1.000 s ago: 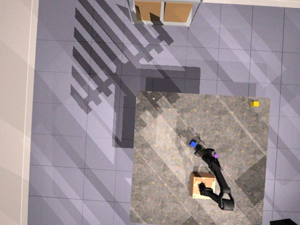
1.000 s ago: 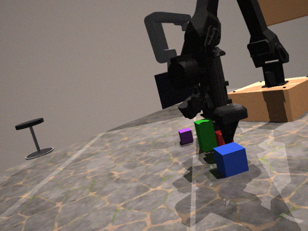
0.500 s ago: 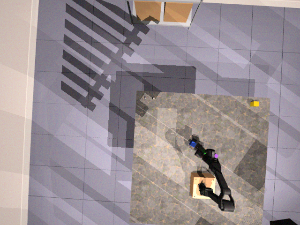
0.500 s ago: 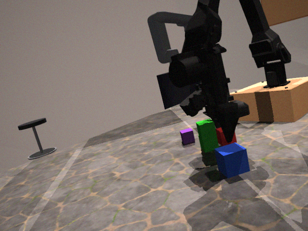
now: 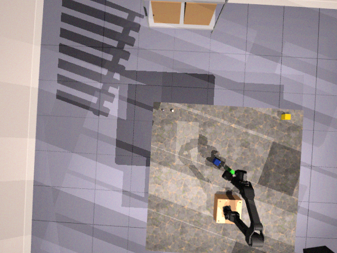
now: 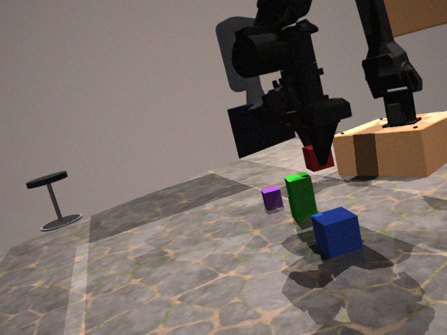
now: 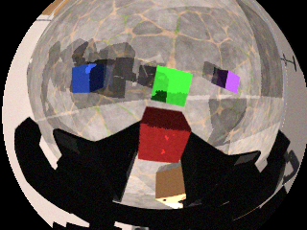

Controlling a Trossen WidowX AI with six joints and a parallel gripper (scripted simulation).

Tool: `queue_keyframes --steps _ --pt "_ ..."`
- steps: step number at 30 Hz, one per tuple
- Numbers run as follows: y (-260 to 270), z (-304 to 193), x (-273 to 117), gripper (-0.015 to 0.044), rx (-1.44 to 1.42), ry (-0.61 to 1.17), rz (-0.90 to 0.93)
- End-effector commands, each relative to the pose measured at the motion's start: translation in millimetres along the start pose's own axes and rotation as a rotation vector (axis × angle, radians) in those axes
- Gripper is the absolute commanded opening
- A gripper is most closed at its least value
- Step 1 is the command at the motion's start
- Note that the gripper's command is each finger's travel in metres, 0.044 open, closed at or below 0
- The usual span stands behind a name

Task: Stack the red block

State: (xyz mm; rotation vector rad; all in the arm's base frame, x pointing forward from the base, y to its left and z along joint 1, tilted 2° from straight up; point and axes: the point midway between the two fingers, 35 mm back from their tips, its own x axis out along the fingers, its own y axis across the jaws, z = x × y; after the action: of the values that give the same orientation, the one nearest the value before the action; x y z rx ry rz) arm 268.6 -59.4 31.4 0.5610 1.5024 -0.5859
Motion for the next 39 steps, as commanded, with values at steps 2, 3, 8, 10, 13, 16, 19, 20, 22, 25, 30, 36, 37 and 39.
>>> queue_keyframes --steps 2,3,8,10,13,16,19,20,22,25,30,36,37,39 --pt "1.2 0.8 -27.2 0.0000 -0.001 -0.007 0.009" --pt "1.1 0.8 -32.1 0.0000 -0.001 -0.007 0.009" --pt "1.0 0.6 -42.1 0.0000 -0.001 -0.007 0.009" --pt "1.0 0.6 -42.1 0.0000 -0.001 -0.007 0.009" --pt "0.5 1.1 -42.1 0.0000 -0.001 -0.007 0.009" --pt "-0.2 7.9 -42.5 0.0000 -0.001 -0.008 0.009" --pt "-2.2 22.4 -42.9 0.0000 -0.001 -0.009 0.009" --pt "-3.0 27.2 -42.9 0.0000 -0.001 -0.010 0.008" --pt "-4.7 35.8 -42.9 0.0000 -0.001 -0.011 0.008" --pt "-5.3 38.8 -42.8 0.0000 -0.001 -0.011 0.008" --pt "-5.3 38.8 -25.5 0.0000 -0.001 -0.011 0.008" --pt "-5.1 39.1 -19.2 0.0000 -0.001 -0.011 0.008" --pt "-5.1 39.2 -15.7 0.0000 -0.001 -0.011 0.008" --pt "-5.0 39.3 -7.5 0.0000 -0.001 -0.011 0.008"
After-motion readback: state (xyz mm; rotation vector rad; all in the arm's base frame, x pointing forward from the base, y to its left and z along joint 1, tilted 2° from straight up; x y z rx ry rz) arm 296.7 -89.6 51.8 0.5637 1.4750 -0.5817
